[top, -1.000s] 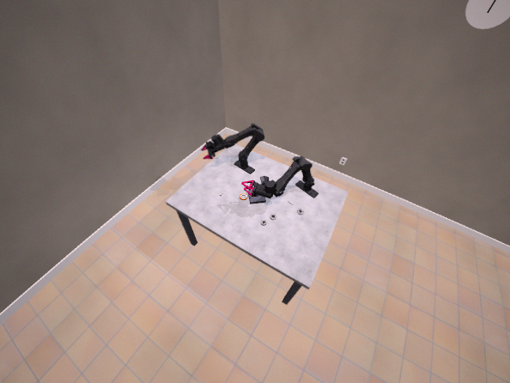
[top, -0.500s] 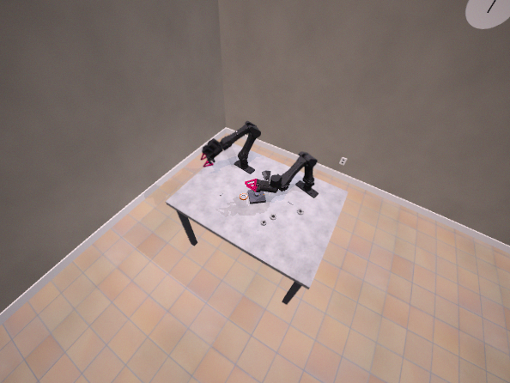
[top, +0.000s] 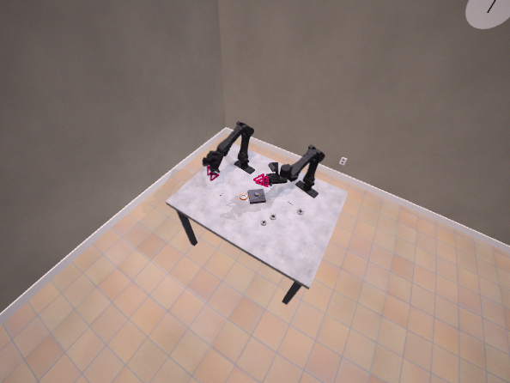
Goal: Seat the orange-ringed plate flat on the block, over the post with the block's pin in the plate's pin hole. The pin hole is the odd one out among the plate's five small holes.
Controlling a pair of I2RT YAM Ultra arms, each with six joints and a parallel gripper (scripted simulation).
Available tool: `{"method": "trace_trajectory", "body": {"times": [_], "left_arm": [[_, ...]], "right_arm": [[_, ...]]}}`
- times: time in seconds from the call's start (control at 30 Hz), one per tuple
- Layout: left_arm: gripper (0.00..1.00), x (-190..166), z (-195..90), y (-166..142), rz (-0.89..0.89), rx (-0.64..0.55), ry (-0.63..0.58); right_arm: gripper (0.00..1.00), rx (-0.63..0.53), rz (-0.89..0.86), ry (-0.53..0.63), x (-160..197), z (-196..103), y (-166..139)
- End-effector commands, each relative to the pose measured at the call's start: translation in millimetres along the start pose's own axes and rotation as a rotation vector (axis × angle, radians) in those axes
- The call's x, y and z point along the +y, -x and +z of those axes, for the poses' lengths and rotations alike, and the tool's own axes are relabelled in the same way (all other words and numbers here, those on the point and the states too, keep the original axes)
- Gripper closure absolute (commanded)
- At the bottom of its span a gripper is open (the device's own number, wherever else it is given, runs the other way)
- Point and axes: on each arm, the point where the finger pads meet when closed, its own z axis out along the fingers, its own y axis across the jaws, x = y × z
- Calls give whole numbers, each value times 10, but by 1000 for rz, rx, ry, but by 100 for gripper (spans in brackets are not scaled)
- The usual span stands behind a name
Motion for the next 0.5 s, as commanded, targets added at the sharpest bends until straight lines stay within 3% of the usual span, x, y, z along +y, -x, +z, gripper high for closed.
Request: {"method": "trace_trajectory", "body": {"times": [0.0,0.33,0.47], "left_arm": [[0,245,-219,-32,-154,117,92],[0,527,-843,35,-415,226,321],[0,516,-921,132,-460,224,348]], "right_arm": [[20,95,106,36,411,-46,-82],[20,365,186,-9,1299,-90,-843],[20,398,194,-44,1428,-119,-1004]]}}
